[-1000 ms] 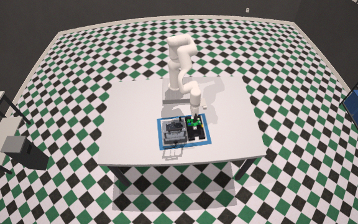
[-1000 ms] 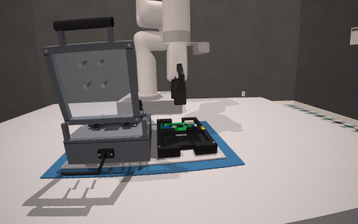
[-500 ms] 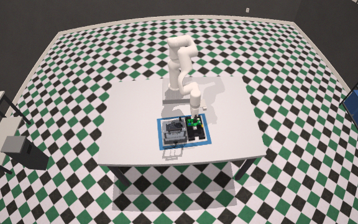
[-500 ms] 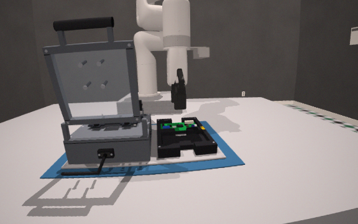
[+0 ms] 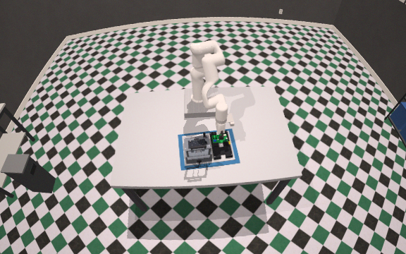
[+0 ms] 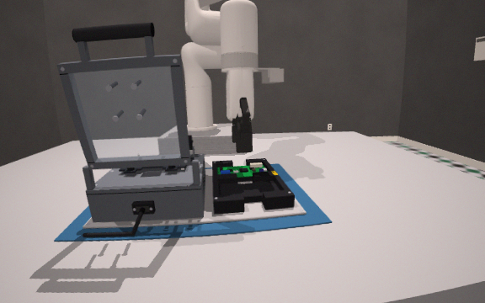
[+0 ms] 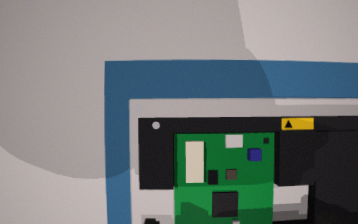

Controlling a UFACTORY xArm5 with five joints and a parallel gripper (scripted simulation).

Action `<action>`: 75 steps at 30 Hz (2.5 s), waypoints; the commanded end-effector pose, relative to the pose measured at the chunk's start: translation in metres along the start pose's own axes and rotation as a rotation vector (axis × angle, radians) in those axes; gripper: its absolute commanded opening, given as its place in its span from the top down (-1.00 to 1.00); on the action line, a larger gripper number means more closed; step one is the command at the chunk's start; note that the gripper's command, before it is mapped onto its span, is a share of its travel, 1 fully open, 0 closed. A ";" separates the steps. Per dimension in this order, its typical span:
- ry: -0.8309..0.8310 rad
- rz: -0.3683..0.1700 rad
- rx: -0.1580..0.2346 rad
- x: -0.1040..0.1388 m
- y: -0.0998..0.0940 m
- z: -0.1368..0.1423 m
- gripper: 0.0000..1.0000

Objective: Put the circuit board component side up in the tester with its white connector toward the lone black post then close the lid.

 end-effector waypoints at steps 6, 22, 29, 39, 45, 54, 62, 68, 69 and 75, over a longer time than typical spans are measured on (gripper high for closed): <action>0.000 0.001 0.003 0.000 0.002 0.001 -1.00; 0.000 0.001 0.003 0.000 0.002 0.001 -1.00; 0.000 0.001 0.003 0.000 0.002 0.001 -1.00; 0.000 0.001 0.003 0.000 0.002 0.001 -1.00; 0.000 0.001 0.003 0.000 0.003 0.001 -1.00; 0.000 0.001 0.003 0.000 0.010 0.001 -1.00; 0.000 0.001 0.003 0.000 0.020 0.002 -1.00; 0.000 0.001 0.003 0.000 0.029 0.002 -1.00; 0.000 0.001 0.003 0.000 0.030 0.002 -1.00; 0.000 0.001 0.003 -0.001 0.038 0.002 -1.00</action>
Point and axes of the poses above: the point where the finger pads meet when closed, its own y axis out along the fingers, its own z axis across the jaws, x = y × z, the point moved 3 cm from there along -y, back along the fingers, and after that the axes turned 6 degrees about y, right-handed, at the moved point
